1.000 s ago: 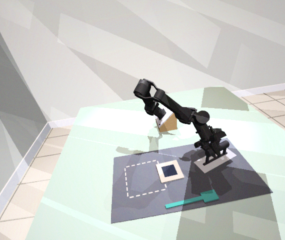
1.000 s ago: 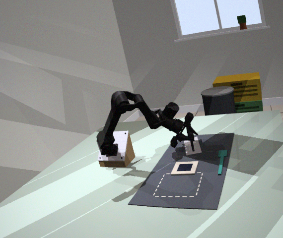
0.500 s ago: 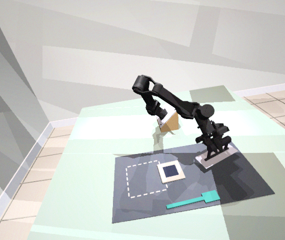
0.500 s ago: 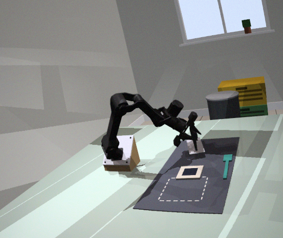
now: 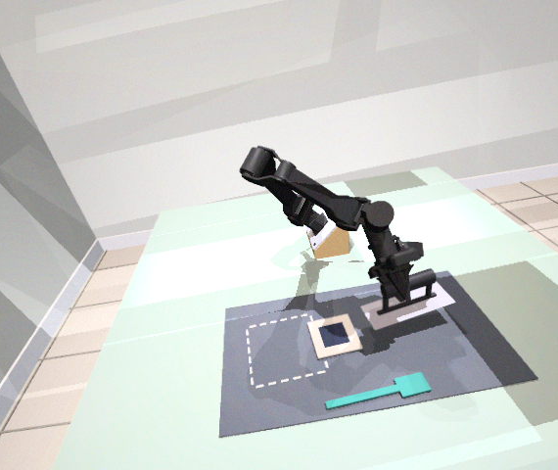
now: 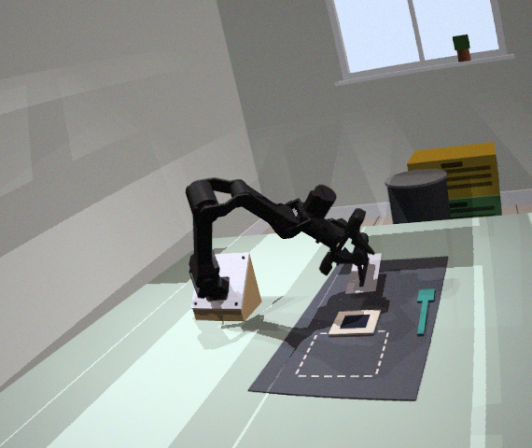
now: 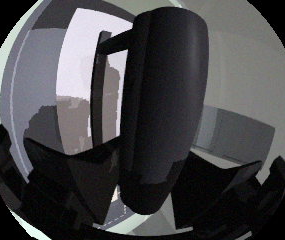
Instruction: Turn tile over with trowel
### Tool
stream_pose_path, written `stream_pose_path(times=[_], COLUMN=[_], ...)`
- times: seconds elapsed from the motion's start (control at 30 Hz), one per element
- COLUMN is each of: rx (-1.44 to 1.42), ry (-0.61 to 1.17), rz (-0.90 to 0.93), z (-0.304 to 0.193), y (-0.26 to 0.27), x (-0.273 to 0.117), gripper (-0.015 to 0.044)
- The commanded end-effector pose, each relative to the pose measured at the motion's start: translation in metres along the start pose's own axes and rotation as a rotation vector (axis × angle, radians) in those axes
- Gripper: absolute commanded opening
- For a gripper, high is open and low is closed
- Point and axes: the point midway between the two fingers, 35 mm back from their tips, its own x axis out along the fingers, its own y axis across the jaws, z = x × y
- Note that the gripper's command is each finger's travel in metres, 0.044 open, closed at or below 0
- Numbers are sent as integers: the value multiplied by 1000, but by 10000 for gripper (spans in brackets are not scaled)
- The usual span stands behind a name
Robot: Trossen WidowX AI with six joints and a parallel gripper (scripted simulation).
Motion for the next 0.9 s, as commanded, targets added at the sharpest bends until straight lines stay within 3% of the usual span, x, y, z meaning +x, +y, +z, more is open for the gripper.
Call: stream_pose_path(times=[0.0,0.87], rx=[64,63], ry=[30,31], rz=[-14,-14], z=[-16,-19], y=[-1,27], x=[-2,22], gripper=[0,0])
